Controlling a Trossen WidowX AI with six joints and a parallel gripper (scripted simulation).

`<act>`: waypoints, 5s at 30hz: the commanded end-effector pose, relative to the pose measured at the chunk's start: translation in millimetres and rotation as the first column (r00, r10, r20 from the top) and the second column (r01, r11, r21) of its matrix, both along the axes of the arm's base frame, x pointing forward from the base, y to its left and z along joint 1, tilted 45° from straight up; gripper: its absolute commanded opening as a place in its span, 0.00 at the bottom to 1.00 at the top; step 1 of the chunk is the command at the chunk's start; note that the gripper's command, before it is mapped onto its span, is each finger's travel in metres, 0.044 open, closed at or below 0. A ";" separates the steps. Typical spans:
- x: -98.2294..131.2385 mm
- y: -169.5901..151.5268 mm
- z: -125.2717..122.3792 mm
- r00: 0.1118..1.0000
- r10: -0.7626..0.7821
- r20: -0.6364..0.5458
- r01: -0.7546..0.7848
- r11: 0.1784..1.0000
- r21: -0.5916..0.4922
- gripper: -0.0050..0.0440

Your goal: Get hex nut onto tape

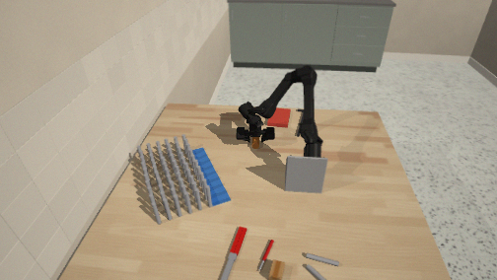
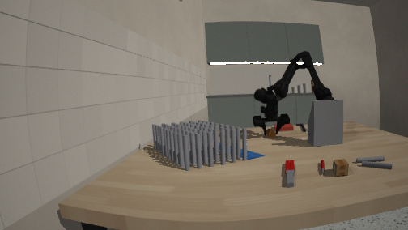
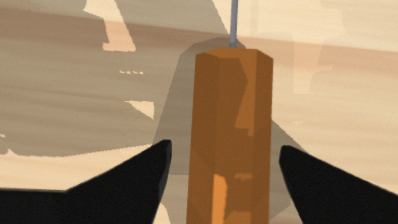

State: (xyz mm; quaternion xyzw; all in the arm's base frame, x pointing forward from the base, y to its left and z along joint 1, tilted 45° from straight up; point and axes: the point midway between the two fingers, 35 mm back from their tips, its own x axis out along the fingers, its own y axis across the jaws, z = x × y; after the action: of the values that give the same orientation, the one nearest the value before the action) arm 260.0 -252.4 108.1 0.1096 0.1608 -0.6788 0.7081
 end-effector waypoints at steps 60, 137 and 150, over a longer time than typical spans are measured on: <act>12.5 105.1 115.5 0.996 0.001 0.094 -0.001 1.000 -0.009 0.67; 113.3 224.0 -98.2 0.186 0.793 -0.580 -0.758 0.491 0.428 0.92; 125.5 225.0 -121.1 0.083 0.803 -0.590 -0.812 0.398 0.427 0.92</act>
State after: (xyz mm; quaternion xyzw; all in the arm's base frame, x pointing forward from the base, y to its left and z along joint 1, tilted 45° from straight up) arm 382.3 -19.9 -5.1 -0.2825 0.4585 -0.1593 0.8274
